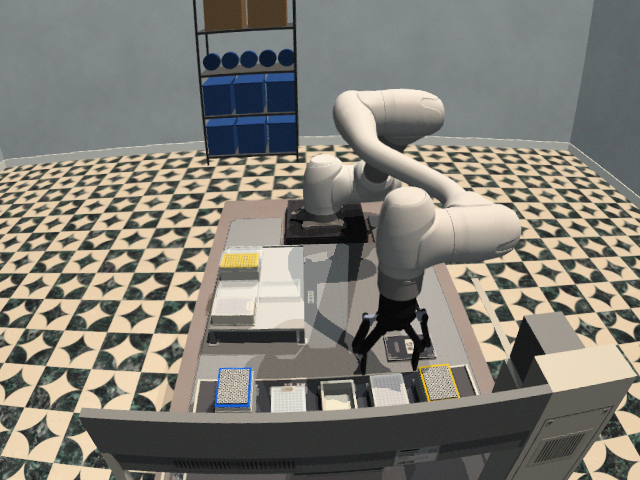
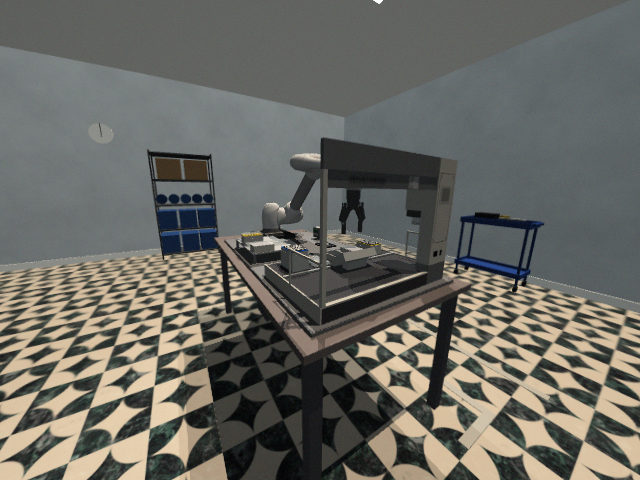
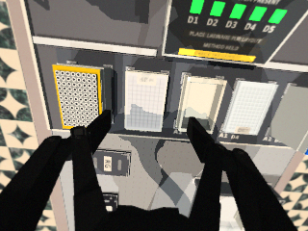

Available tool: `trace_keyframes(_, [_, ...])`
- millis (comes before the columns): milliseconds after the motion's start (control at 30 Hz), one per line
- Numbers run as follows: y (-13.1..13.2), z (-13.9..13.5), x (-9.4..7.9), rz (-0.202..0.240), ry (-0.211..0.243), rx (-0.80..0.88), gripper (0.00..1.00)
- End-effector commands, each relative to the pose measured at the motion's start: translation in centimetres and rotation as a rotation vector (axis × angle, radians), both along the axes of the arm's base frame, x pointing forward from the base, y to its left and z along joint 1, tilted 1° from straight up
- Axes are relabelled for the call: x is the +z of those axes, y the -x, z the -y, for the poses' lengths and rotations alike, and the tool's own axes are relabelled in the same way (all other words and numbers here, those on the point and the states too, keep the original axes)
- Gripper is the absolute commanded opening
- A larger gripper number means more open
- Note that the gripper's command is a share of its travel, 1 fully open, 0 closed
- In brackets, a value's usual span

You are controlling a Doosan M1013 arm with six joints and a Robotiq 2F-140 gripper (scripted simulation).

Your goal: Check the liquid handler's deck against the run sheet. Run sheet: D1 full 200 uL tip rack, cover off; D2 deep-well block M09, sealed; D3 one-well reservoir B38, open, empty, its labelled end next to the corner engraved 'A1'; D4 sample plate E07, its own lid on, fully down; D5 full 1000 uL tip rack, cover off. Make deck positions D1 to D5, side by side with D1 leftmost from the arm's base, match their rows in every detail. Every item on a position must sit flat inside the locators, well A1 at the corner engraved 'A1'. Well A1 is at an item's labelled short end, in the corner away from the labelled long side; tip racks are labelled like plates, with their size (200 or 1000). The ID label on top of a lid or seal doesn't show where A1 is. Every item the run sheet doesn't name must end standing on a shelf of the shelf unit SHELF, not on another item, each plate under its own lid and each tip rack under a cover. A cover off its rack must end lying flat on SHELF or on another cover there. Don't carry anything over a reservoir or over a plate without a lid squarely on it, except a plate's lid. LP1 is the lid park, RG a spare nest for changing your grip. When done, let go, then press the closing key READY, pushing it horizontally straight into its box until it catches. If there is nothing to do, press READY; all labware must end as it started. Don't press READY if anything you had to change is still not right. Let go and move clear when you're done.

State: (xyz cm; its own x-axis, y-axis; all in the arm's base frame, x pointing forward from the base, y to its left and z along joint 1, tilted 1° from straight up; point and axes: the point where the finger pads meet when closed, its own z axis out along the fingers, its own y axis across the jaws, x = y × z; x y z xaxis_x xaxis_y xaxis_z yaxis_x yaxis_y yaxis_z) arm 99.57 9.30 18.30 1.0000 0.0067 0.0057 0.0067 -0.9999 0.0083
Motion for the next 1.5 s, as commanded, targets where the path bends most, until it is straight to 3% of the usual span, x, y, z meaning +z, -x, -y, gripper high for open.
trace_keyframes(0, [0.0,-0.8,0.2,0.002,-0.001,-0.001,0.79])
trace_keyframes(1167, [0.0,-1.2,0.2,0.002,-0.001,-0.001,0.79])
trace_keyframes(1467, [0.0,-5.7,0.1,0.002,-0.001,-0.001,0.79])
